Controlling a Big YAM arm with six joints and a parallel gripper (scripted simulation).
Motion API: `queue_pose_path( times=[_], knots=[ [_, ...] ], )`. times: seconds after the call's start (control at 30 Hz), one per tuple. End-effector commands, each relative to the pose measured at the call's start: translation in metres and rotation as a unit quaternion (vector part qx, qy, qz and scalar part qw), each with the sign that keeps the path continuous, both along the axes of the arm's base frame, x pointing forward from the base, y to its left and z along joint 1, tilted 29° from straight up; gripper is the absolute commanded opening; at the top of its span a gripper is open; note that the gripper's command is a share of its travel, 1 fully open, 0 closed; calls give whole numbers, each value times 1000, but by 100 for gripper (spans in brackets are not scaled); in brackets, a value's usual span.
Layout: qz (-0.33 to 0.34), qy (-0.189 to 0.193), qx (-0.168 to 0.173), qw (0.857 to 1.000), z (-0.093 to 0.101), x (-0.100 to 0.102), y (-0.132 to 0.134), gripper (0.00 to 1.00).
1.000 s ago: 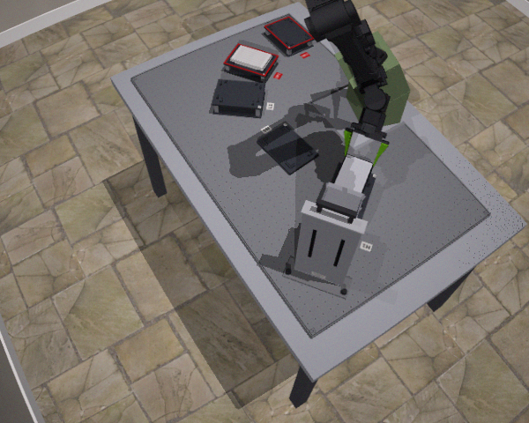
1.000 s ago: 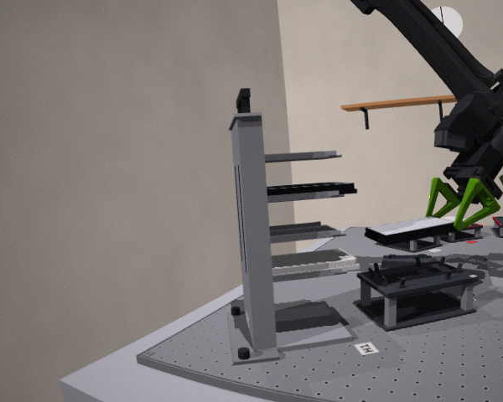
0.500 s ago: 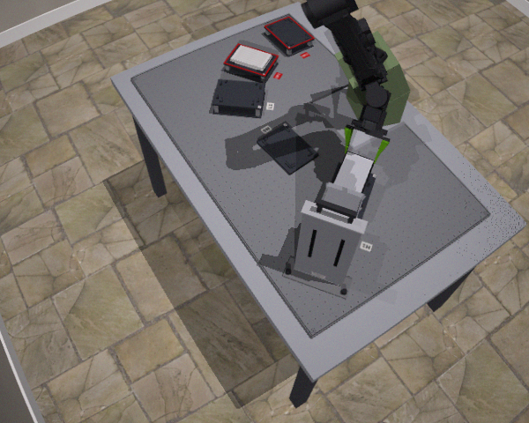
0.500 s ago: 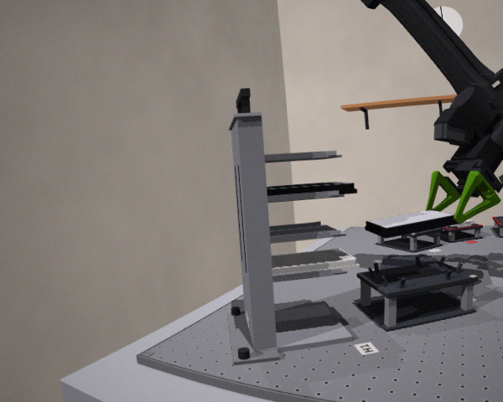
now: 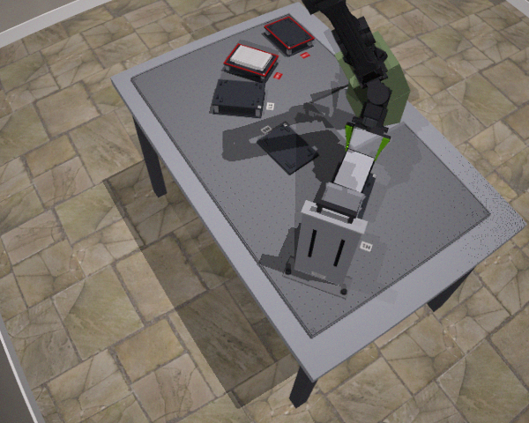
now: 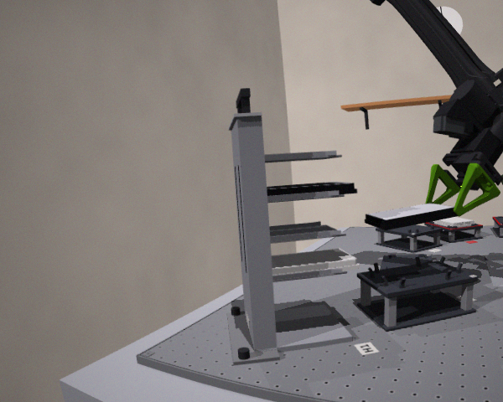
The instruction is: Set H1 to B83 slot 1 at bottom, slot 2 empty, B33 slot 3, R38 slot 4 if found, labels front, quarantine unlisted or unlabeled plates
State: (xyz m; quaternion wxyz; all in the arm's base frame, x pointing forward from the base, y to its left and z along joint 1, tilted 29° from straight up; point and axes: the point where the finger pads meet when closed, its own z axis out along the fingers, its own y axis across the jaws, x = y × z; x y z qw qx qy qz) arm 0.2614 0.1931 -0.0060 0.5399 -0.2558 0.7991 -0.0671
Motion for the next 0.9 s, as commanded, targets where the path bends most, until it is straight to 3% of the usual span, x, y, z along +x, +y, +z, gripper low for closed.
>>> queue_pose_path(
  times=[0.0, 0.87],
  knots=[
    [5, 0, 11, 1000, 6, -5, 5, 86],
    [4, -1, 13, 1000, 26, -13, 12, 86]
  ],
)
